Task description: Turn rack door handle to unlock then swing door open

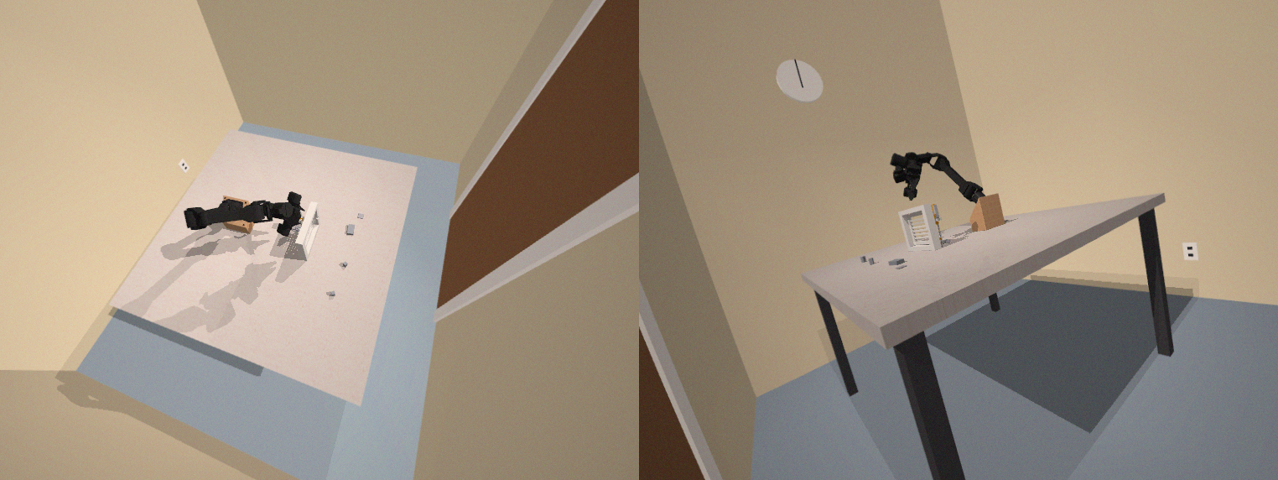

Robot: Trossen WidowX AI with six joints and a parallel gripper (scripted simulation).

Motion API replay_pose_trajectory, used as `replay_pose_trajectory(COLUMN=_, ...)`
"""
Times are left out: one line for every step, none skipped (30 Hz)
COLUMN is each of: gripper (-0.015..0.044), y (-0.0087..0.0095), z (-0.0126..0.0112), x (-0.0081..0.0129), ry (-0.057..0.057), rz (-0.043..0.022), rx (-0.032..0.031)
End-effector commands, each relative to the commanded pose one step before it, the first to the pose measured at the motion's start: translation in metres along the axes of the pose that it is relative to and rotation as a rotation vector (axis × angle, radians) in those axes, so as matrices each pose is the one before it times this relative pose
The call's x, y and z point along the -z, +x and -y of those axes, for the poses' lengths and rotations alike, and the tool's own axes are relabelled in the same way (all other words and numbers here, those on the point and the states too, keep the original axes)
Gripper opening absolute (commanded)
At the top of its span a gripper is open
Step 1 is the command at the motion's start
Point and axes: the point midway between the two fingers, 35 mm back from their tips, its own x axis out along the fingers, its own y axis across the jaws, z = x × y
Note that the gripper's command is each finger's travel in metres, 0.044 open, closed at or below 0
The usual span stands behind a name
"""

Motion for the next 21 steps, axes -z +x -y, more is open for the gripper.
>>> replay_pose_trajectory(gripper=0.0282, y=0.00964, z=-0.00705, x=0.01135, ry=-0.0169, rz=-0.08619, rx=0.06089)
replay_pose_trajectory(gripper=0.0282, y=0.00196, z=-0.00172, x=0.00232, ry=-0.0053, rz=-0.01804, rx=0.01335)
replay_pose_trajectory(gripper=0.0282, y=0.00191, z=-0.00171, x=0.00228, ry=-0.0056, rz=-0.01768, rx=0.01365)
replay_pose_trajectory(gripper=0.0282, y=0.00185, z=-0.00171, x=0.00224, ry=-0.0058, rz=-0.01731, rx=0.01395)
replay_pose_trajectory(gripper=0.0282, y=0.00179, z=-0.00171, x=0.00219, ry=-0.006, rz=-0.01694, rx=0.01424)
replay_pose_trajectory(gripper=0.0282, y=0.00173, z=-0.00171, x=0.00215, ry=-0.0063, rz=-0.01656, rx=0.01453)
replay_pose_trajectory(gripper=0.0282, y=0.00167, z=-0.0017, x=0.00211, ry=-0.0065, rz=-0.01618, rx=0.01481)
replay_pose_trajectory(gripper=0.0282, y=0.00161, z=-0.0017, x=0.00207, ry=-0.0067, rz=-0.01579, rx=0.01508)
replay_pose_trajectory(gripper=0.0282, y=0.00155, z=-0.0017, x=0.00202, ry=-0.0069, rz=-0.0154, rx=0.01535)
replay_pose_trajectory(gripper=0.0282, y=0.00145, z=-0.00166, x=0.00189, ry=-0.007, rz=-0.01438, rx=0.01494)
replay_pose_trajectory(gripper=0.0282, y=0.00139, z=-0.00166, x=0.00185, ry=-0.0071, rz=-0.01402, rx=0.01518)
replay_pose_trajectory(gripper=0.0282, y=0.00133, z=-0.00165, x=0.00181, ry=-0.0073, rz=-0.01365, rx=0.01541)
replay_pose_trajectory(gripper=0.0282, y=0.00128, z=-0.00165, x=0.00177, ry=-0.0075, rz=-0.01327, rx=0.01564)
replay_pose_trajectory(gripper=0.0282, y=0.00122, z=-0.00165, x=0.00173, ry=-0.0076, rz=-0.0129, rx=0.01586)
replay_pose_trajectory(gripper=0.0282, y=0.00116, z=-0.00164, x=0.00169, ry=-0.0078, rz=-0.01252, rx=0.01607)
replay_pose_trajectory(gripper=0.0282, y=0.00109, z=-0.00163, x=0.00165, ry=-0.0079, rz=-0.01214, rx=0.01628)
replay_pose_trajectory(gripper=0.0282, y=0.00102, z=-0.00161, x=0.0016, ry=-0.008, rz=-0.01176, rx=0.01649)
replay_pose_trajectory(gripper=0.0282, y=0.00096, z=-0.0016, x=0.00156, ry=-0.0081, rz=-0.01138, rx=0.01668)
replay_pose_trajectory(gripper=0.0282, y=0.0009, z=-0.00159, x=0.00152, ry=-0.0083, rz=-0.01099, rx=0.01688)
replay_pose_trajectory(gripper=0.0282, y=0.00081, z=-0.00158, x=0.00146, ry=-0.0082, rz=-0.01044, rx=0.01704)
replay_pose_trajectory(gripper=0.0282, y=0.00076, z=-0.00158, x=0.00142, ry=-0.0084, rz=-0.01008, rx=0.01729)
